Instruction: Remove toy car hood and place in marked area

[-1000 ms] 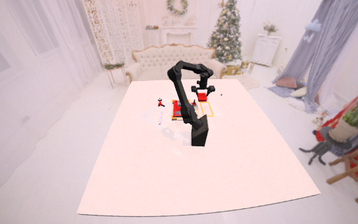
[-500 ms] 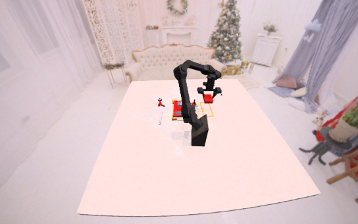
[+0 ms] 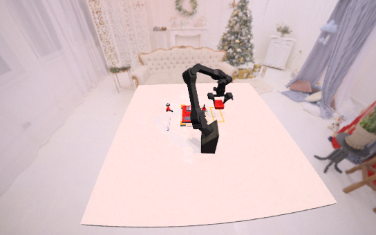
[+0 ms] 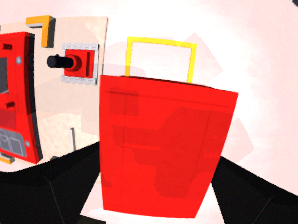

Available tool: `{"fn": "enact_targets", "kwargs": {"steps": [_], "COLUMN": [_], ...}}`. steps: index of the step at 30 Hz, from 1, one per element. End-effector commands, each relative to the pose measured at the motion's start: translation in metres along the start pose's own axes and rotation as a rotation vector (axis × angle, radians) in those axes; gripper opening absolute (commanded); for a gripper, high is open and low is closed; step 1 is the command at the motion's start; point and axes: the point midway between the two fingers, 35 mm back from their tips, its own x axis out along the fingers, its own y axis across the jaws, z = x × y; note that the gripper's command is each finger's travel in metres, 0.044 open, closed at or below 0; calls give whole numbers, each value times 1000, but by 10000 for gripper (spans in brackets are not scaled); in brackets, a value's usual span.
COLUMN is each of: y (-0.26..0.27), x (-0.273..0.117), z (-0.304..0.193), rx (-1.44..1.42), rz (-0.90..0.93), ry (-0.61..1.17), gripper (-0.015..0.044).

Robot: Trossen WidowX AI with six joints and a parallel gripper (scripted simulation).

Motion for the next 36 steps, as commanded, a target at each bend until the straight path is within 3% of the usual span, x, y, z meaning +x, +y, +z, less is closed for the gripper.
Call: {"fn": "enact_targets", "kwargs": {"steps": [1,36], "y": [0,1], "x": [4,34], "z": [0,0], "rx": [9,9], "rz": [5,6], "ry": [-1,-1], "gripper": [0,0]}}
